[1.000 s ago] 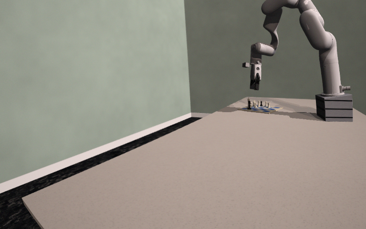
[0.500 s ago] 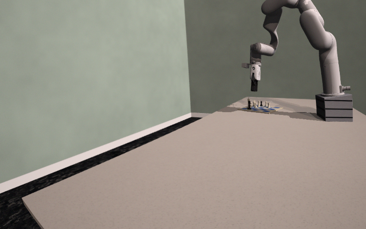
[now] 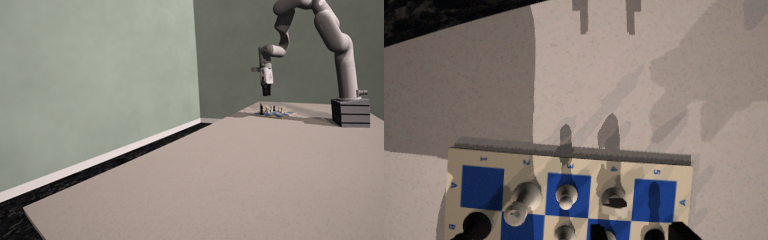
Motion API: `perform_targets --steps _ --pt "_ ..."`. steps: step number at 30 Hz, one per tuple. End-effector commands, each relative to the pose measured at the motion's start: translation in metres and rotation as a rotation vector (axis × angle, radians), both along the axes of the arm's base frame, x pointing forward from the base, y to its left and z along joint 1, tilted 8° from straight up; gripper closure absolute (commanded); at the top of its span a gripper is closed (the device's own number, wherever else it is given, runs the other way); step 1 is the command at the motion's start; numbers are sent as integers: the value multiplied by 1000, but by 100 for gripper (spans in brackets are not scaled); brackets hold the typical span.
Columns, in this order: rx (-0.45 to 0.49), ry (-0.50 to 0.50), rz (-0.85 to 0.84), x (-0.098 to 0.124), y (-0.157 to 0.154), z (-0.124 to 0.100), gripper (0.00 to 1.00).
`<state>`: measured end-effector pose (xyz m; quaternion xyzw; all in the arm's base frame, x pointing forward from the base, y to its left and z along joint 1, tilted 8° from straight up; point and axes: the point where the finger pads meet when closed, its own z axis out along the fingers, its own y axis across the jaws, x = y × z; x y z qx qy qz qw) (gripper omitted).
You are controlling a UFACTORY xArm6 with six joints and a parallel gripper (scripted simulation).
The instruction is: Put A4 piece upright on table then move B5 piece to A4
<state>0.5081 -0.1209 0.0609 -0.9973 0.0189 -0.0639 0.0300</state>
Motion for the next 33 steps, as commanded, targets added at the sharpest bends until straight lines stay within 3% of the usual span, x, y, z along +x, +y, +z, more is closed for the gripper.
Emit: perform_targets --steps 1,33 --pt "-5 2 -4 1 0 2 59" --pt "-4 3 -3 4 0 -13 59"
